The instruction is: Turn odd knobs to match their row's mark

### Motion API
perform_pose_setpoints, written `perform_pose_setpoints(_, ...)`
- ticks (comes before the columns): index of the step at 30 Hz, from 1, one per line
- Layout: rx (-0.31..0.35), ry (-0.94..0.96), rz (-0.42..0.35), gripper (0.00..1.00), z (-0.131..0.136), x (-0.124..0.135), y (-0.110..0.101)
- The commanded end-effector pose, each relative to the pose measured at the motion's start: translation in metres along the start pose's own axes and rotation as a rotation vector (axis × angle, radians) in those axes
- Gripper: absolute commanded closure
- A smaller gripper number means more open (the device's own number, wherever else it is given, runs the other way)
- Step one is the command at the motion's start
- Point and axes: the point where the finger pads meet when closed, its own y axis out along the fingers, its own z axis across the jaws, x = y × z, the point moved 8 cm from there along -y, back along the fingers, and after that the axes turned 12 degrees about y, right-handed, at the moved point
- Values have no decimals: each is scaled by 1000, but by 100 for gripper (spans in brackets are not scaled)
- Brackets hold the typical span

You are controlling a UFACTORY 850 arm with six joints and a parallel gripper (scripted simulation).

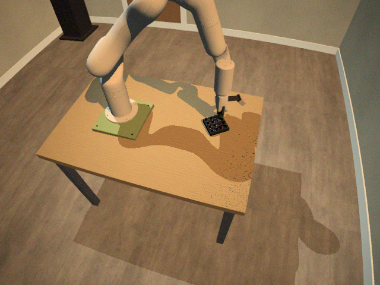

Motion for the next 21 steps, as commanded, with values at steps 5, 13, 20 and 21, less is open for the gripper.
perform_pose_setpoints(5,0,0,2,81,0,-1,-1)
perform_pose_setpoints(13,0,0,2,81,0,-1,-1)
perform_pose_setpoints(20,0,0,2,81,0,-1,-3)
perform_pose_setpoints(21,0,0,2,81,0,-1,-4)
